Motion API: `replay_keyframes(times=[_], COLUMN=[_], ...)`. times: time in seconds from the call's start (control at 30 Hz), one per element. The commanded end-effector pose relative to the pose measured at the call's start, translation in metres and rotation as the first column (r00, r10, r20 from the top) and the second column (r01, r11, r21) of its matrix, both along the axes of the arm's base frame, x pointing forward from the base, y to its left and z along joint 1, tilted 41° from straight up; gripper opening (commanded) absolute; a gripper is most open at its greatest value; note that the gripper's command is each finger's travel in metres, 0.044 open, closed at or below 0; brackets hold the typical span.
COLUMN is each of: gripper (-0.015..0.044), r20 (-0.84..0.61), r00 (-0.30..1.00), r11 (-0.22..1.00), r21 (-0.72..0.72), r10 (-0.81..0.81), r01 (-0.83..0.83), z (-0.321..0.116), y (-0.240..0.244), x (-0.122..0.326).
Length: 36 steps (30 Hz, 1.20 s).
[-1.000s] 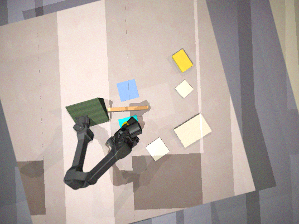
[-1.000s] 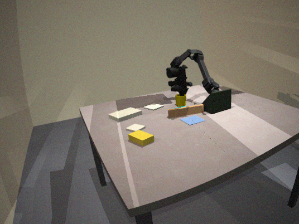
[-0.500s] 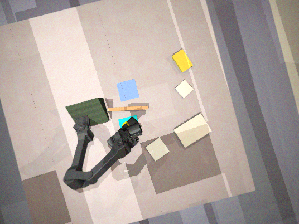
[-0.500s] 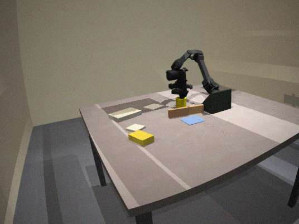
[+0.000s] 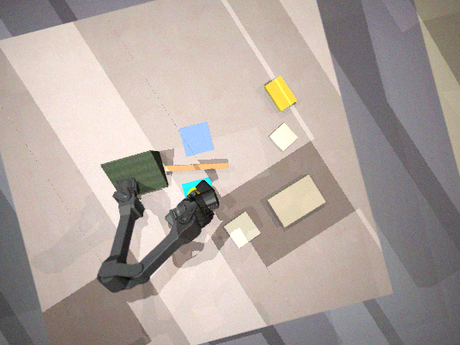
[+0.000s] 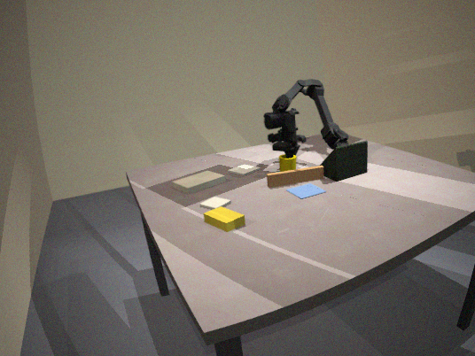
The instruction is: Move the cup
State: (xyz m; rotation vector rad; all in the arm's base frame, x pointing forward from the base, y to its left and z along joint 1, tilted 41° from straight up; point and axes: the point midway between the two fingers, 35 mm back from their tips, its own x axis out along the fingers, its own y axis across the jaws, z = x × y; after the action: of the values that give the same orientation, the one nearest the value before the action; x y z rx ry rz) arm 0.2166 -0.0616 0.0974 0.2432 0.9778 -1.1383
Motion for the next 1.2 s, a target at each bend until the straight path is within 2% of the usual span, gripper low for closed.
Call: replay_keyframes(times=[0.0,0.2,1.17], gripper=[0.0000,0.0146,0.0146], r20=[0.000,0.000,-0.002], r00=[1.000,1.000,1.000], r11=[1.000,1.000,1.000], r21=[0.000,0.000,0.001], r10=[-0.001,-0.001,-0.001], r01=[0.001,0.001,0.001], z=[0.000,0.000,0.019], y=[0.000,0.000,0.017], x=[0.000,0.000,0.000])
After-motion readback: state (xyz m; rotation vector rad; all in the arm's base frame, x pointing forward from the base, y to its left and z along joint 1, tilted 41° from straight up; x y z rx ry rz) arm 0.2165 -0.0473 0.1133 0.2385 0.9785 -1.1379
